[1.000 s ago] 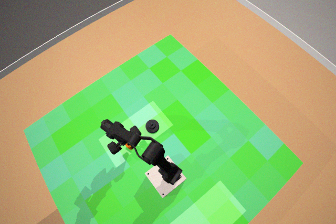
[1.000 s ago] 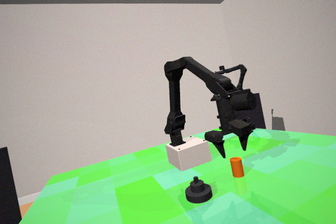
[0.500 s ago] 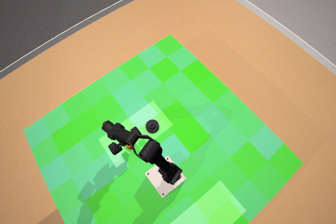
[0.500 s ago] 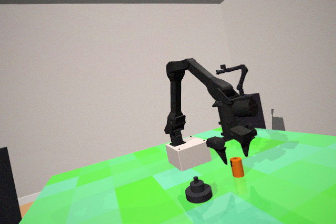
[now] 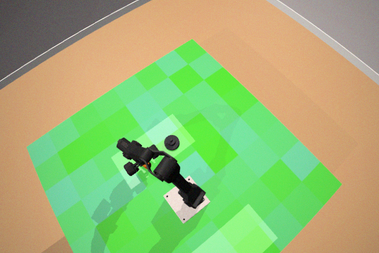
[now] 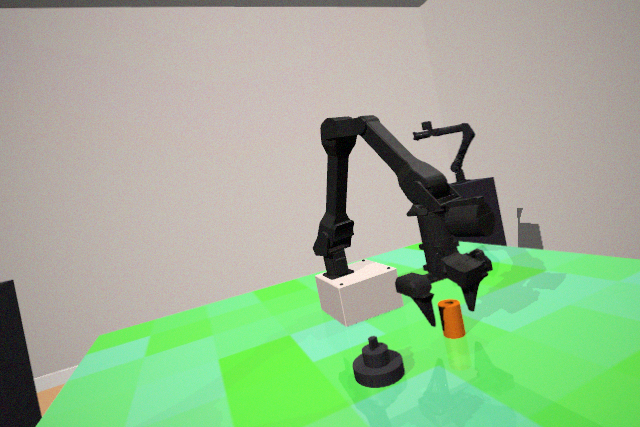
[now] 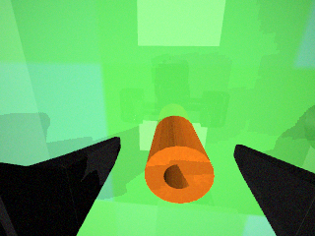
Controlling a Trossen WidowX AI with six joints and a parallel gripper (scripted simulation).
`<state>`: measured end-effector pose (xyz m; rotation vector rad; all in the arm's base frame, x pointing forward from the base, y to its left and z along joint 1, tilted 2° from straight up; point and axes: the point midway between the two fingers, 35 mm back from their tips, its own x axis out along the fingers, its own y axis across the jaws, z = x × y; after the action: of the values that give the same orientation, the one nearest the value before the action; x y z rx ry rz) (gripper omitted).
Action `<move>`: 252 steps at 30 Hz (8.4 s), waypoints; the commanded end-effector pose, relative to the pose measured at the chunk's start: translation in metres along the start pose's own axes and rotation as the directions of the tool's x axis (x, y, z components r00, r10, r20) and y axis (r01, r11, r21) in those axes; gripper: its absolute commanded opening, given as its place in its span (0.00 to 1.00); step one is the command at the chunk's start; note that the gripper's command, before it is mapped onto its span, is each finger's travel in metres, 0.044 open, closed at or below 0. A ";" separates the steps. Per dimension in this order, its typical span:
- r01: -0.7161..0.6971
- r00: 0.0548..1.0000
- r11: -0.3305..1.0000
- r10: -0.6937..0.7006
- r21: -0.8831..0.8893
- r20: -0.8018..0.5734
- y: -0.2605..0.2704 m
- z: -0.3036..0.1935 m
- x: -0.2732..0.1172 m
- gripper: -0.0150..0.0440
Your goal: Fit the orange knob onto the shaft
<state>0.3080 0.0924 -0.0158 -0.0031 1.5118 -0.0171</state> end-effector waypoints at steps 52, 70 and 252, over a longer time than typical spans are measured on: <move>0.001 1.000 1.000 -0.001 -0.005 -0.008 -0.001 -0.002 -0.118 0.25; 0.008 1.000 1.000 -0.008 -0.005 -0.002 -0.051 0.015 -0.103 0.25; 0.016 1.000 0.913 -0.020 -0.408 -0.006 -0.180 0.016 -0.044 0.25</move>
<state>0.3203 -0.0877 0.0285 -0.3523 1.5018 0.2802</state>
